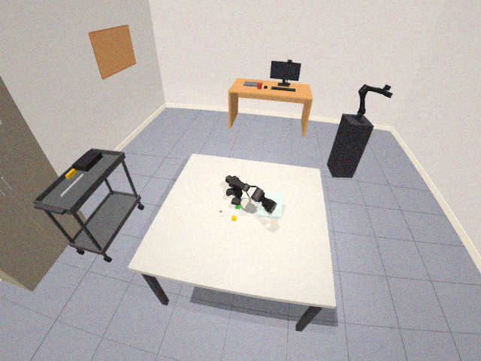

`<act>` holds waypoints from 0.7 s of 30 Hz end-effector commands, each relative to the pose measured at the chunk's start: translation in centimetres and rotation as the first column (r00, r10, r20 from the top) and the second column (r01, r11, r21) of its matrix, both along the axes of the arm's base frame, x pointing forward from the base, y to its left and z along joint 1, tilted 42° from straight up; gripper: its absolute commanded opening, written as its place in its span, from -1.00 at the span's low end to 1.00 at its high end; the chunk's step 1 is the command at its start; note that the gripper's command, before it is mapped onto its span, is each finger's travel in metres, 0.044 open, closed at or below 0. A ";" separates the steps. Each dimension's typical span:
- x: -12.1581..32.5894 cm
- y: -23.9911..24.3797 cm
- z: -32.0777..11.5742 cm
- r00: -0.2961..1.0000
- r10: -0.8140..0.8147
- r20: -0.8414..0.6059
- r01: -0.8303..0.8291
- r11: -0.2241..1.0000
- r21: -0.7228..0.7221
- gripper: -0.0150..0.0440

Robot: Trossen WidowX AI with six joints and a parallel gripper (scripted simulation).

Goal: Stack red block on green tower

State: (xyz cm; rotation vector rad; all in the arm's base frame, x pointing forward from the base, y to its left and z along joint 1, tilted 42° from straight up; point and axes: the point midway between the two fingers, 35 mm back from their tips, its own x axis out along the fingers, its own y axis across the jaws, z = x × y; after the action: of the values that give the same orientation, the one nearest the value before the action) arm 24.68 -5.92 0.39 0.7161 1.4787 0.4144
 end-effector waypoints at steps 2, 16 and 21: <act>0.0 0.1 0.0 1.000 -0.006 -0.002 0.006 1.000 0.002 -0.49; 0.0 0.0 0.0 1.000 -0.001 0.000 0.001 1.000 0.000 -0.05; 0.0 0.0 0.0 1.000 -0.001 0.000 0.001 1.000 0.000 0.40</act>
State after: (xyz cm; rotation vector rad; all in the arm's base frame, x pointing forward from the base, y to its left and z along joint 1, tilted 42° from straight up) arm 24.70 -5.92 0.38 0.7170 1.4779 0.4140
